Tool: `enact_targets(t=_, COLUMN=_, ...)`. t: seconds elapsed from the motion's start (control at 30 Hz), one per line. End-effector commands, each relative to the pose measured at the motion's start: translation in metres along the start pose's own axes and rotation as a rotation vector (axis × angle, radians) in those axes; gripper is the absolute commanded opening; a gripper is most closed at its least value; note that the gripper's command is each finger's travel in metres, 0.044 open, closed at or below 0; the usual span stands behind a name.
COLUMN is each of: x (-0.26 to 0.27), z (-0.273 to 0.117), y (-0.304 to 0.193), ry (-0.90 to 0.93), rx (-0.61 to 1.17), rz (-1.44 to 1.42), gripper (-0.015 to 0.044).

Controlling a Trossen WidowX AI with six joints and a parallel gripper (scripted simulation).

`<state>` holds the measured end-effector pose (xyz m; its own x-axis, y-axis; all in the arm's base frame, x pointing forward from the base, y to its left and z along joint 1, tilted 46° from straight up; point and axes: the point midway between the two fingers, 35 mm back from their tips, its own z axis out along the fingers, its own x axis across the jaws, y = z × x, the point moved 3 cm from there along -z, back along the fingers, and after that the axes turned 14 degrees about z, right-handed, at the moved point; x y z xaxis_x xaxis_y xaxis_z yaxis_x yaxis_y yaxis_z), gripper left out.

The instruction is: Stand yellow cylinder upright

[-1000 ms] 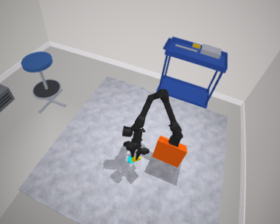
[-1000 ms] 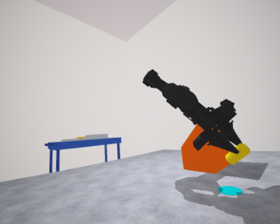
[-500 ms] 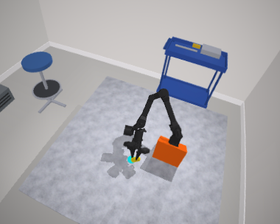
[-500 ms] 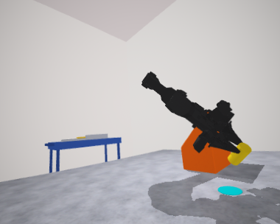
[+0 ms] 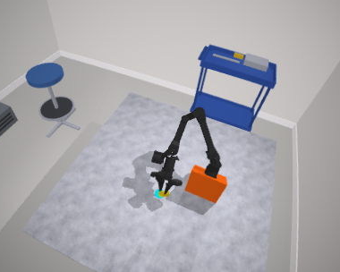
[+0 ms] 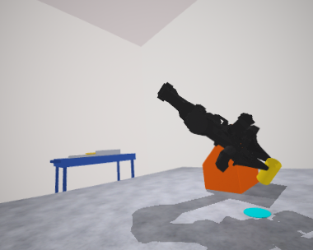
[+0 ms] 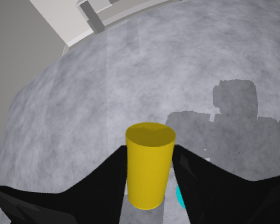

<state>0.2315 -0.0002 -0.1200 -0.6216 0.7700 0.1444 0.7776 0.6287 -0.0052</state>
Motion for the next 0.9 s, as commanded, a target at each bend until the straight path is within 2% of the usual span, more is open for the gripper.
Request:
enact_targets(t=0.0, x=-0.0005, z=-0.0028, y=0.0009, ry=0.004, rx=-0.037, rz=-0.013, gripper=0.0105)
enact_targets(t=0.87, x=-0.0026, z=-0.0091, y=-0.0041, ry=0.022, rx=-0.224, rz=-0.064, gripper=0.0105)
